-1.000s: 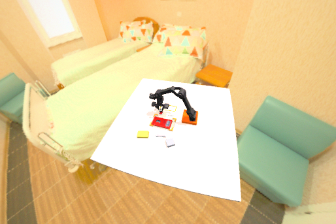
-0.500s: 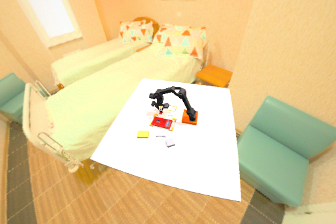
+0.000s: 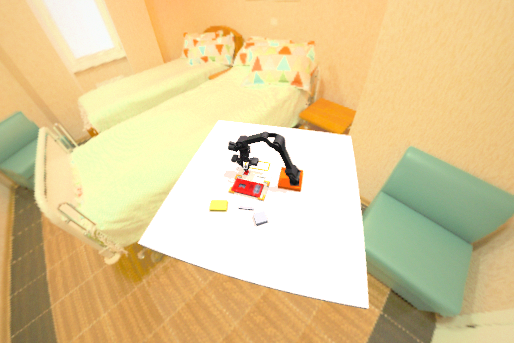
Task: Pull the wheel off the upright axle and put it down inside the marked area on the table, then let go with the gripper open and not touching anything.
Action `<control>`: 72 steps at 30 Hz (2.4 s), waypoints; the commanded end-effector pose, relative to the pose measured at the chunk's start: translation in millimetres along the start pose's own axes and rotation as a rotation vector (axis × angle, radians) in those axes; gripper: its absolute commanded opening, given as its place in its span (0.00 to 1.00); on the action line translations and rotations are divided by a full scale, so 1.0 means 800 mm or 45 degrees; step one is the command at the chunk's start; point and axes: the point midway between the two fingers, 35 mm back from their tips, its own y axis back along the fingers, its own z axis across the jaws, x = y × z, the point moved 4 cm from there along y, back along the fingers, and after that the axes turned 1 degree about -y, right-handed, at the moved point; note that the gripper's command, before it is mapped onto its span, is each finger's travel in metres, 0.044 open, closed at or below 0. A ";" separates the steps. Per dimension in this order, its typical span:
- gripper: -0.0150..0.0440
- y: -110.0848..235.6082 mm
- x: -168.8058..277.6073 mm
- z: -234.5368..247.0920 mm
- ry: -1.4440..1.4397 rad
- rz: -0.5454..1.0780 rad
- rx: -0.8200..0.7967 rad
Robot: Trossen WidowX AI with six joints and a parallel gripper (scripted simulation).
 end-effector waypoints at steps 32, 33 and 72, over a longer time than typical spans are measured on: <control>0.25 0.026 0.000 -0.001 0.001 0.001 -0.006; 0.25 0.030 0.000 -0.001 0.001 0.001 -0.006; 0.25 0.060 -0.122 -0.068 0.001 -0.011 0.000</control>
